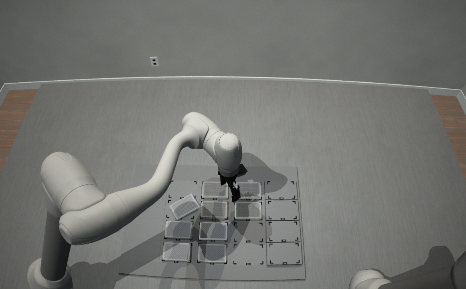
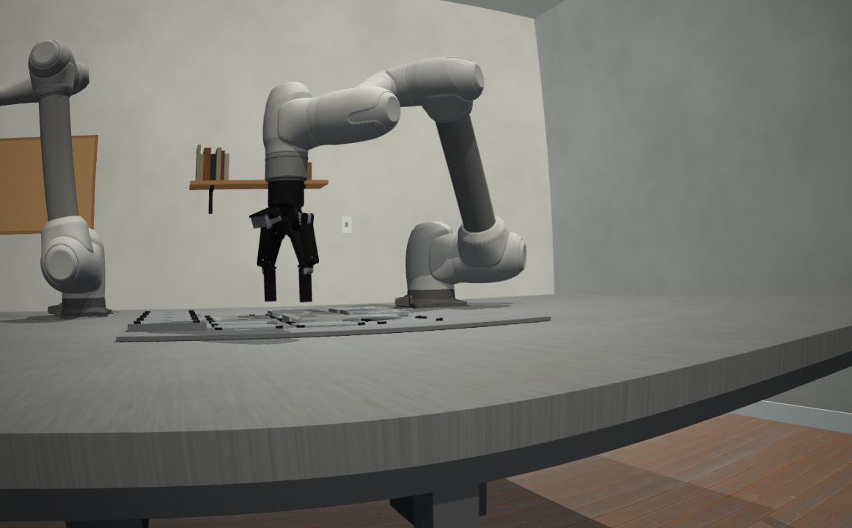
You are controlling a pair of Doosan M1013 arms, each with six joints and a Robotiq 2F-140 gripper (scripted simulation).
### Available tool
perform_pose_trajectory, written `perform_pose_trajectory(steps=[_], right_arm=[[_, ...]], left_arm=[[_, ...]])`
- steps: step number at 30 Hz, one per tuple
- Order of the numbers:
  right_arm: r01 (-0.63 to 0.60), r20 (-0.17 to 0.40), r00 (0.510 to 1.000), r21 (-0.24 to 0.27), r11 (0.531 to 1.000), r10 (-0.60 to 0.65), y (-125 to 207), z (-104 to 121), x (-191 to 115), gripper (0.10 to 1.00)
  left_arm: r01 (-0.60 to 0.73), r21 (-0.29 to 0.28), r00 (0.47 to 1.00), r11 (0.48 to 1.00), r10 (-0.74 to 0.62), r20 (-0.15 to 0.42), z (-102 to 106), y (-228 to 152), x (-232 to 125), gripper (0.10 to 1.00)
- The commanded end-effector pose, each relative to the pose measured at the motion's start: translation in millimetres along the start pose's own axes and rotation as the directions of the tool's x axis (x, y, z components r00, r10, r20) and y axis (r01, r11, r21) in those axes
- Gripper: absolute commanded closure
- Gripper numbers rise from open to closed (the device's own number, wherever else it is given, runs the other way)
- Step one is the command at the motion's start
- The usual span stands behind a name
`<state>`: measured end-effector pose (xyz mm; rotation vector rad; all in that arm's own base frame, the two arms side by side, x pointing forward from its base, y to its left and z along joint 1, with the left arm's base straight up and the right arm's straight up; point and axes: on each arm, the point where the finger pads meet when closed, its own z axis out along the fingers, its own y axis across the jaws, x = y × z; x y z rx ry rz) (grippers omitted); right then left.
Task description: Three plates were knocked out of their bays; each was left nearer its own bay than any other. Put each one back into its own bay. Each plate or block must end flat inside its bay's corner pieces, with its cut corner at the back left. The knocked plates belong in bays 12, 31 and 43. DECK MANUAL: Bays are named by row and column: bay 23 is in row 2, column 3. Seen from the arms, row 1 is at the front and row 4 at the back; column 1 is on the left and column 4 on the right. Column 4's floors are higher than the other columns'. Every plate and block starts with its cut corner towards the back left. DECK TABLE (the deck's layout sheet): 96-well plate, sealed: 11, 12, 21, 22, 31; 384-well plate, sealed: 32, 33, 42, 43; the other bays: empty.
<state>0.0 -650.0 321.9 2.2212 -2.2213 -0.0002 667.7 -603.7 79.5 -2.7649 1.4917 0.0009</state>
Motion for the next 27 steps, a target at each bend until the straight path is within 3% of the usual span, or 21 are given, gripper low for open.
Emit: perform_pose_trajectory(steps=[1,27], right_arm=[[0.0,-0.001,1.0,0.0,1.0,0.0,-0.1,-0.9,0.2,0.098],[0.0,-0.001,1.0,0.0,1.0,0.0,-0.1,-0.9,0.2,0.098]], left_arm=[[0.0,0.001,1.0,1.0,0.0,-0.002,-1.3,-3.1,-9.7,0.4],[0.0,0.001,1.0,1.0,0.0,-0.002,-1.2,-26.9,-94.4,0.4]])
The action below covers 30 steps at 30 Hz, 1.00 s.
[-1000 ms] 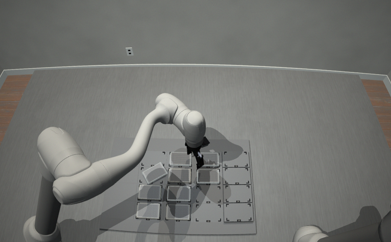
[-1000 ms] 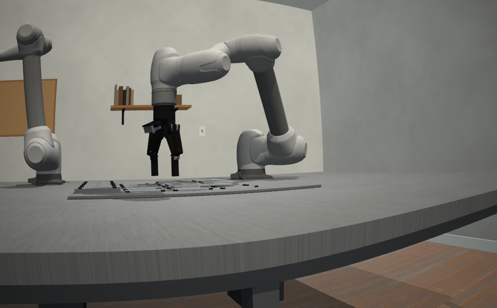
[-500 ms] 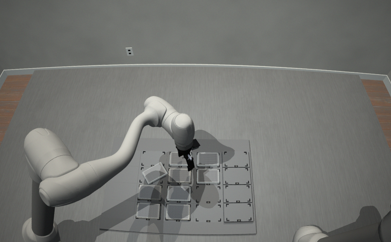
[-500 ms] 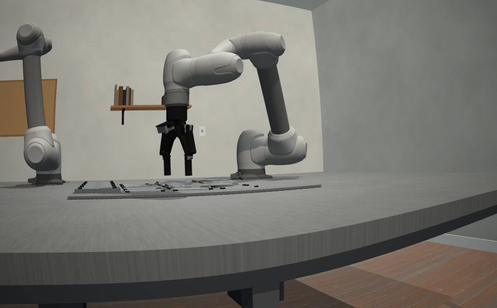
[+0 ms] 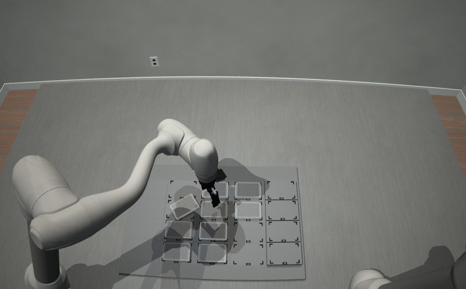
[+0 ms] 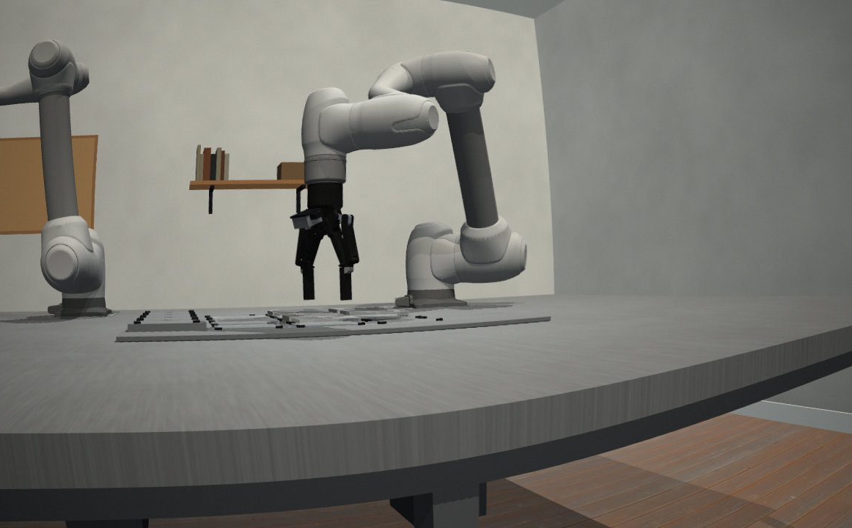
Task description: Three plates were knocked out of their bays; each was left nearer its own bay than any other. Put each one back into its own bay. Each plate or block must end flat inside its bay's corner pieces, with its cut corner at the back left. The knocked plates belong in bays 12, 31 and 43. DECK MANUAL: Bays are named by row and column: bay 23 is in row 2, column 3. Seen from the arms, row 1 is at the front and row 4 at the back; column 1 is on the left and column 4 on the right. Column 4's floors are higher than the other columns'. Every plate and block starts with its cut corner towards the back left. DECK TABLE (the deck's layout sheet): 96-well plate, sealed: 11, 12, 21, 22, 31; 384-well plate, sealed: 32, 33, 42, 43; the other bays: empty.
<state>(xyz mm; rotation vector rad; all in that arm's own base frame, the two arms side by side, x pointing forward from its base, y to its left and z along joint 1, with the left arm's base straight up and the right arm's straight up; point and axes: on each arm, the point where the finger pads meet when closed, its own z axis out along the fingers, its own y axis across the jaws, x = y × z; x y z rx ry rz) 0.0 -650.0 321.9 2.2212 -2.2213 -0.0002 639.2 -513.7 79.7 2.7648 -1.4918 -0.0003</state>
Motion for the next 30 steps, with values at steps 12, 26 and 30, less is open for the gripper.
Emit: perform_pose_trajectory(steps=[12,26,30], right_arm=[[0.0,-0.001,1.0,0.0,1.0,0.0,-0.1,-0.9,0.2,0.098],[0.0,-0.001,1.0,0.0,1.0,0.0,-0.1,-0.9,0.2,0.098],[0.0,-0.001,1.0,0.0,1.0,0.0,-0.1,-0.9,0.2,0.098]], left_arm=[[0.0,0.001,1.0,1.0,0.0,-0.001,-1.0,-14.3,-49.7,0.4],[0.0,0.001,1.0,1.0,0.0,-0.001,-0.9,-27.3,-96.0,0.4],[0.0,0.001,1.0,1.0,0.0,-0.001,-0.9,-31.6,-111.4,0.4]])
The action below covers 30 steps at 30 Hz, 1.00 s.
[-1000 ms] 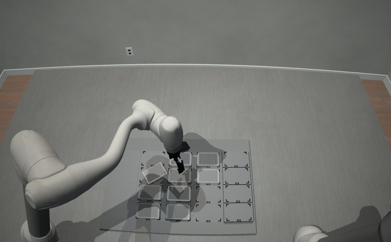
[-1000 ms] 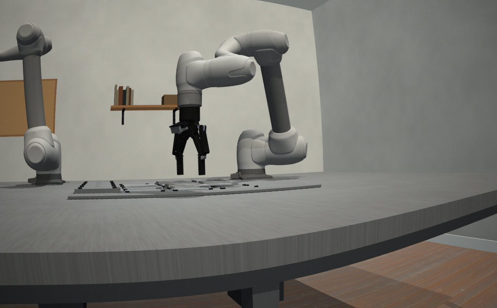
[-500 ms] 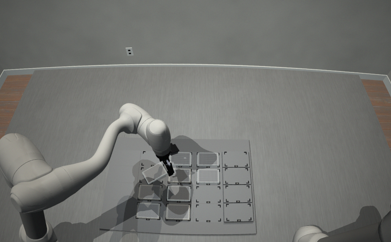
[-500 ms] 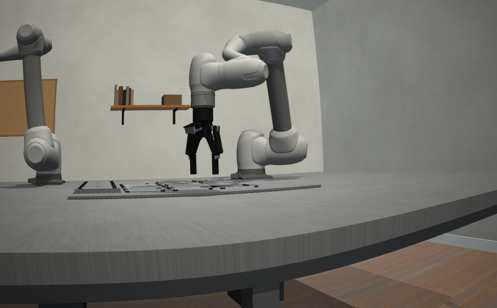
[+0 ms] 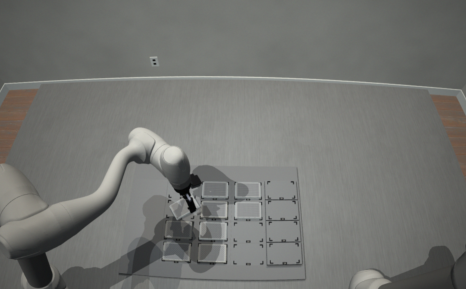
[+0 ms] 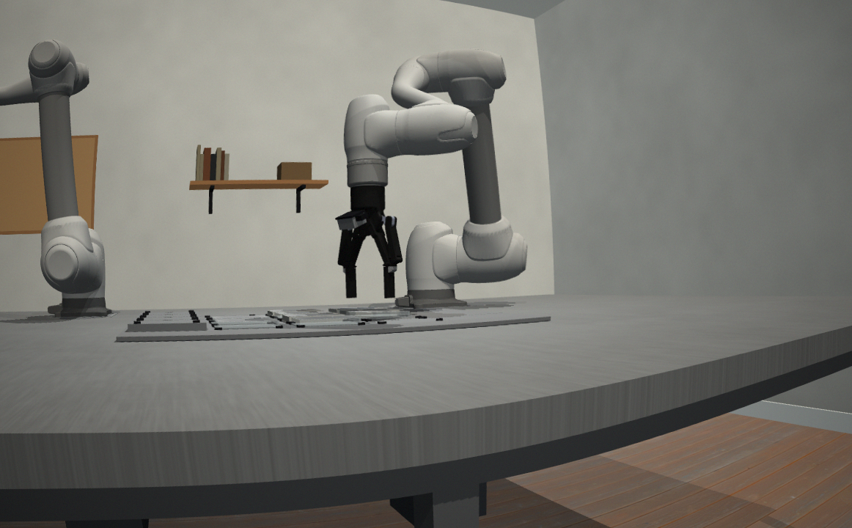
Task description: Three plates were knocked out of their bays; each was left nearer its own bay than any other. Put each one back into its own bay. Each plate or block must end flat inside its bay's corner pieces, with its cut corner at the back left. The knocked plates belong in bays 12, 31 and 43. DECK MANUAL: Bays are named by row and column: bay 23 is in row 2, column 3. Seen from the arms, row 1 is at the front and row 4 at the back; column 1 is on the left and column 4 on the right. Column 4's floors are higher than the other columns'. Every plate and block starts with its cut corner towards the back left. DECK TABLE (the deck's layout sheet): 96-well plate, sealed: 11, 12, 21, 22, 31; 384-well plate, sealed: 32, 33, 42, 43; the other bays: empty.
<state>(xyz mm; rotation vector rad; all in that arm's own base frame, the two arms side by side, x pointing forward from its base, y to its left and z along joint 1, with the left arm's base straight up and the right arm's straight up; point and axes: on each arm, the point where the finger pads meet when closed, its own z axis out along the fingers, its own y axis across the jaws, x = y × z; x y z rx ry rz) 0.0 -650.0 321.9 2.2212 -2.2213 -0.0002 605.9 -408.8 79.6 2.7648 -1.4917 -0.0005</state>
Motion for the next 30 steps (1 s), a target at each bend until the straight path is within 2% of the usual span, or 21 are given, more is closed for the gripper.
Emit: perform_pose_trajectory(steps=[1,13,30], right_arm=[[0.0,-0.001,1.0,0.0,1.0,0.0,-0.1,-0.9,0.2,0.098],[0.0,-0.001,1.0,0.0,1.0,0.0,-0.1,-0.9,0.2,0.098],[0.0,-0.001,1.0,0.0,1.0,0.0,-0.1,-0.9,0.2,0.098]], left_arm=[[0.0,0.001,1.0,1.0,0.0,-0.001,-0.9,-3.0,-9.3,0.4],[0.0,0.001,1.0,1.0,0.0,-0.001,-0.9,-6.3,-20.8,0.4],[0.0,0.001,1.0,1.0,0.0,-0.001,17.7,-6.2,-20.8,0.4]])
